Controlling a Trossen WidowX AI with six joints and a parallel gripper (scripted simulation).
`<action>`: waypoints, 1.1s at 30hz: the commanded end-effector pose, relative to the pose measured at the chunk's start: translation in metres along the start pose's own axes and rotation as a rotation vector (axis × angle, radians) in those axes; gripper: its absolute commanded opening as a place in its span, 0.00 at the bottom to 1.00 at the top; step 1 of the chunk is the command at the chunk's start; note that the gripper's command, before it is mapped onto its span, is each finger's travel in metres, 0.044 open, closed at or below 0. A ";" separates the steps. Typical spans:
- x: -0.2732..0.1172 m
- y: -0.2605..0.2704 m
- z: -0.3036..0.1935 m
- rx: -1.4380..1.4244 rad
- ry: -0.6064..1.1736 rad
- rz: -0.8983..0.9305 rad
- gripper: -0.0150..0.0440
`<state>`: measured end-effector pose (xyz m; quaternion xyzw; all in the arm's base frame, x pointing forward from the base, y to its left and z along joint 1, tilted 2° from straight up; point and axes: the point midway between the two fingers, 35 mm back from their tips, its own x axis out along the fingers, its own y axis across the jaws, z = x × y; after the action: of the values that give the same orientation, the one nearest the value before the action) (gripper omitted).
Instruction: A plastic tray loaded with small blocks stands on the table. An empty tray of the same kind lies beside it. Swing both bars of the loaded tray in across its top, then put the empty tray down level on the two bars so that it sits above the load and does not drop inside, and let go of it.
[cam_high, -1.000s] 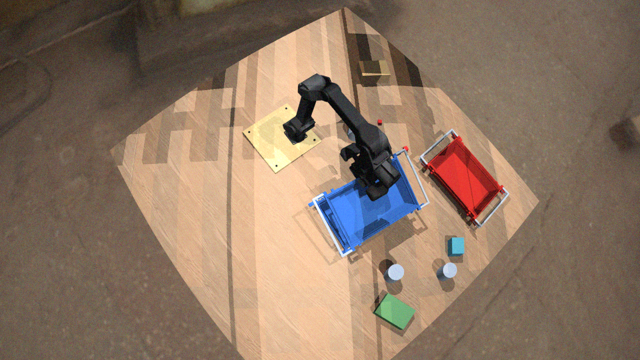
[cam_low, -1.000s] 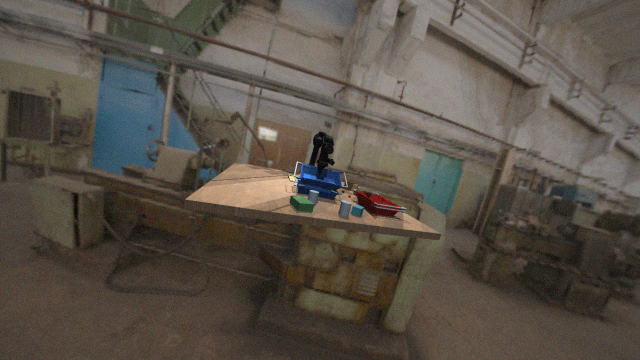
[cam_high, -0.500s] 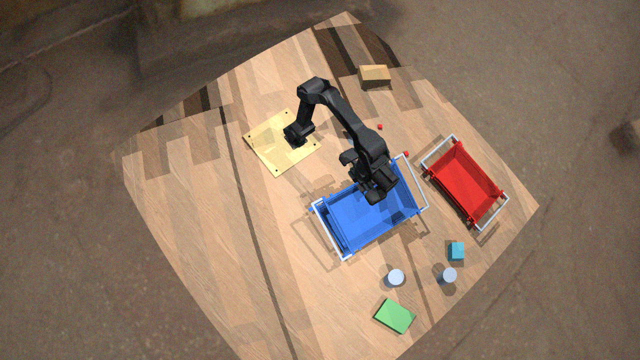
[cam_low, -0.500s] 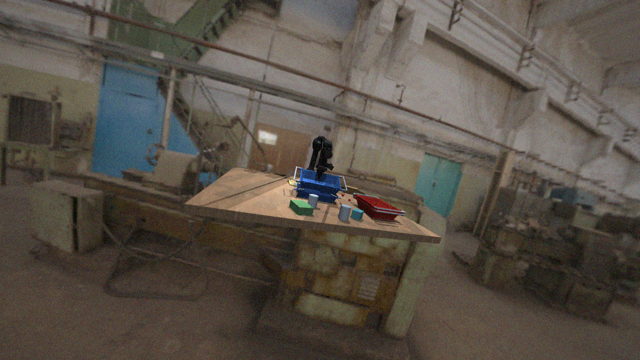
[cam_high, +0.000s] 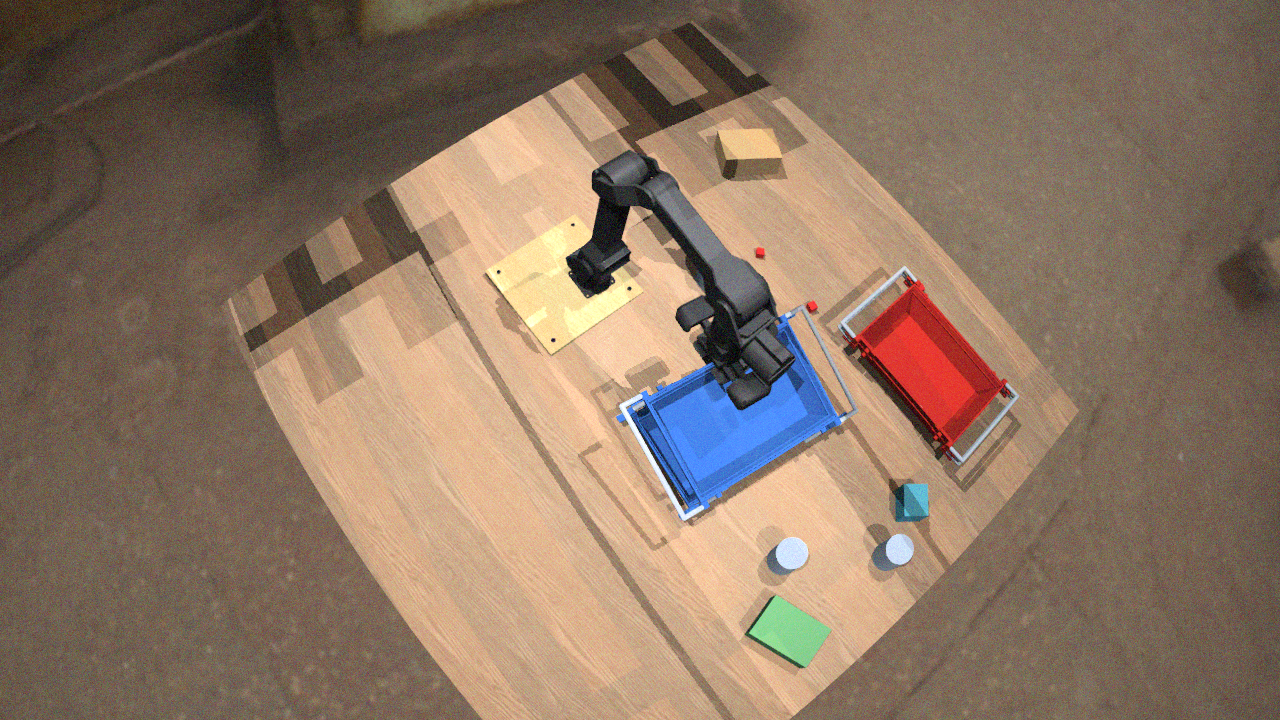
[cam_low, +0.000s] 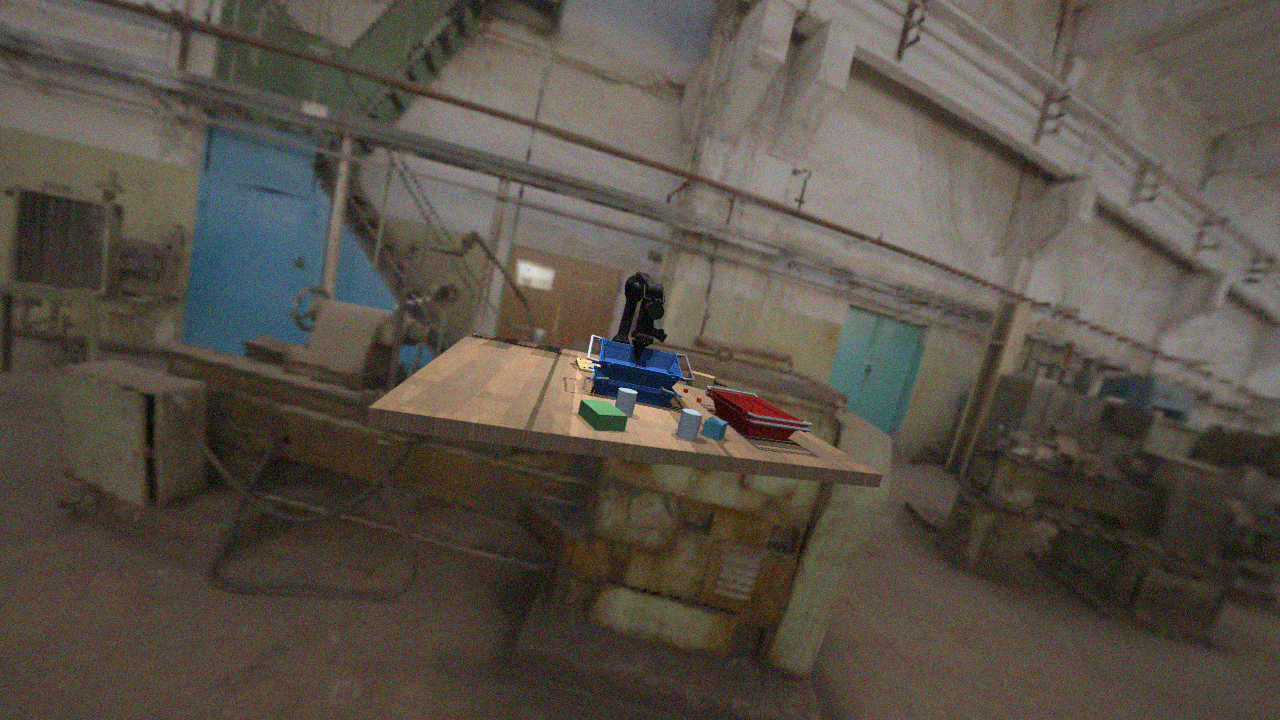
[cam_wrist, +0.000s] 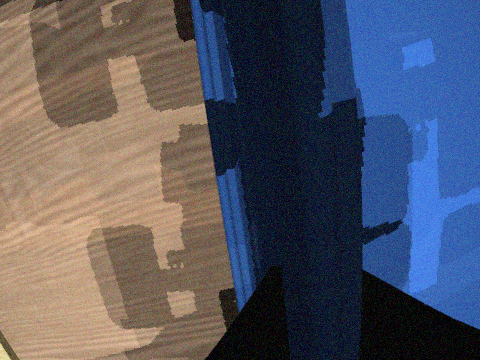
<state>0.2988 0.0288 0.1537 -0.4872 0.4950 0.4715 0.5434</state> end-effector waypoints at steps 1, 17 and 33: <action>0.007 0.005 -0.001 0.001 0.002 0.020 0.25; 0.016 0.008 -0.003 0.001 0.002 0.020 0.25; 0.024 0.011 -0.004 0.001 0.002 0.021 0.25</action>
<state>0.2932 0.0286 0.1357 -0.4871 0.4946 0.4738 0.5419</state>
